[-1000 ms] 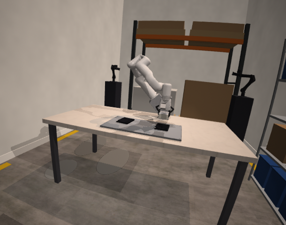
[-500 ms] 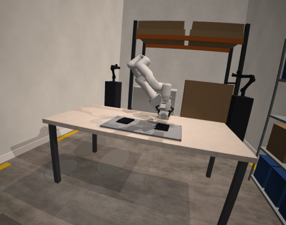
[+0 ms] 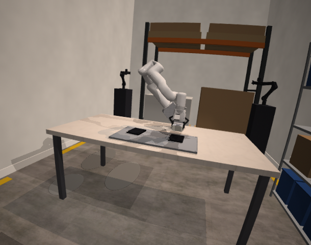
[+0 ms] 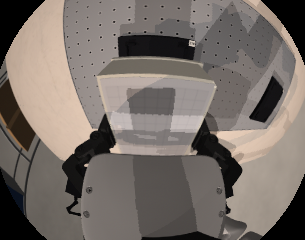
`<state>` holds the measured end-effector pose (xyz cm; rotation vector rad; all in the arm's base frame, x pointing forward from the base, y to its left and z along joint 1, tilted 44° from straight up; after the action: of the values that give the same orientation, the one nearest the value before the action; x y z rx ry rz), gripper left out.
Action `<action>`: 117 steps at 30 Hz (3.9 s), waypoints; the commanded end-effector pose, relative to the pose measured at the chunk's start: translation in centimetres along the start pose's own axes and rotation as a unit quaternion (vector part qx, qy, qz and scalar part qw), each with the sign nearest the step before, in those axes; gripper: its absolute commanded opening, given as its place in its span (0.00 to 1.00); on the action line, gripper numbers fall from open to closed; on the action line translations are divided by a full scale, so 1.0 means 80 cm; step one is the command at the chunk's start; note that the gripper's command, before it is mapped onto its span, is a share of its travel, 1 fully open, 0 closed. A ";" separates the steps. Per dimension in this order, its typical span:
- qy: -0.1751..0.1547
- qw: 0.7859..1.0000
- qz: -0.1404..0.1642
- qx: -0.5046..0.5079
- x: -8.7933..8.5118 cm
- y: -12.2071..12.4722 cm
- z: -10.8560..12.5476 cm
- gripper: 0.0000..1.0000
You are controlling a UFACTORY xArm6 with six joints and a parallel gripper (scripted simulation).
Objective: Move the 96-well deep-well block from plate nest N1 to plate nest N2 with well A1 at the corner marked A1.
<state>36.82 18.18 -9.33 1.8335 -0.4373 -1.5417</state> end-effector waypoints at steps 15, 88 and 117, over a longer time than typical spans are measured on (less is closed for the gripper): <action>0.002 1.000 -0.001 0.000 0.032 0.000 -0.002 0.00; 0.001 1.000 -0.001 0.000 0.082 0.000 -0.002 0.00; 0.001 1.000 -0.001 0.000 0.087 0.000 -0.002 0.00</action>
<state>38.49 13.61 -14.39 1.8334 -0.4375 -1.5416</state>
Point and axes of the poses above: the point where the finger pads meet when closed, its own x axis out along the fingers, its own y axis across the jaws, z = x × y, the point moved 8 cm from there along -x, back along the fingers, and after that the axes turned 7 degrees about -x, right-handed, at the moved point
